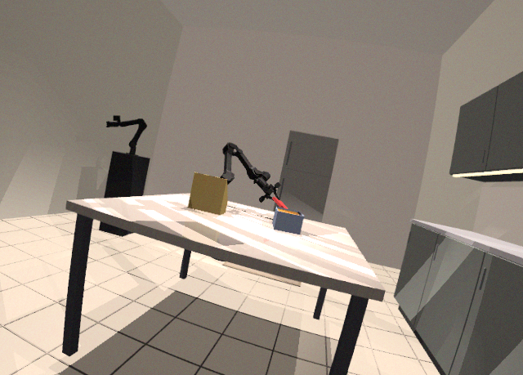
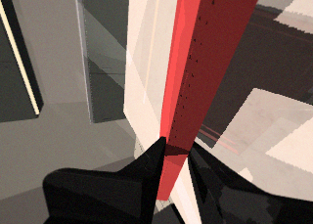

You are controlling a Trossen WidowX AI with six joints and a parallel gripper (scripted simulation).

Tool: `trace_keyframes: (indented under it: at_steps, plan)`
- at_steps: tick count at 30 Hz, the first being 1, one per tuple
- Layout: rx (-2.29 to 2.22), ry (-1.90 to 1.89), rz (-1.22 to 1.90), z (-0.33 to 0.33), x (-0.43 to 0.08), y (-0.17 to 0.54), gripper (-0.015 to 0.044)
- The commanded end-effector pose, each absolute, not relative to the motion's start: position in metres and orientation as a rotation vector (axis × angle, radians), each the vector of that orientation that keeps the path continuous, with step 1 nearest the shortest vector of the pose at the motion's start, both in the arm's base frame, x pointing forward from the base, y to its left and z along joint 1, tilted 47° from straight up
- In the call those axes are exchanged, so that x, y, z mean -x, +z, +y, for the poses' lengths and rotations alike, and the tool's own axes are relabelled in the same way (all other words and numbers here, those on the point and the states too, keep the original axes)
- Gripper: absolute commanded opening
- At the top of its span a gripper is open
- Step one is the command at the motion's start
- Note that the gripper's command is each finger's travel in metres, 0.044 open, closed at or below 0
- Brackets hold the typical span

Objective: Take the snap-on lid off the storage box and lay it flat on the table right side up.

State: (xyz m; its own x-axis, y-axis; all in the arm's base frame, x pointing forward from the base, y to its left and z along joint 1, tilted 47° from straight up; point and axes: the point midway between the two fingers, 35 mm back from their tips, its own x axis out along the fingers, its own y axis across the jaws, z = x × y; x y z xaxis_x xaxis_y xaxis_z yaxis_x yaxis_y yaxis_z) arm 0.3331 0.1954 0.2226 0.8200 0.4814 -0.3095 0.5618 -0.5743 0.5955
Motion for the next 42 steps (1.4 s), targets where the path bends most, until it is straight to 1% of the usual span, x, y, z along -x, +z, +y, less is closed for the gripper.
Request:
trace_keyframes:
  at_steps: [1, 42]
  plan:
    - [-2.255, -0.201, 0.815, 0.205, -0.330, 0.199, 0.0000]
    - [-2.256, -0.201, 0.816, 0.229, -0.331, 0.177, 0.0000]
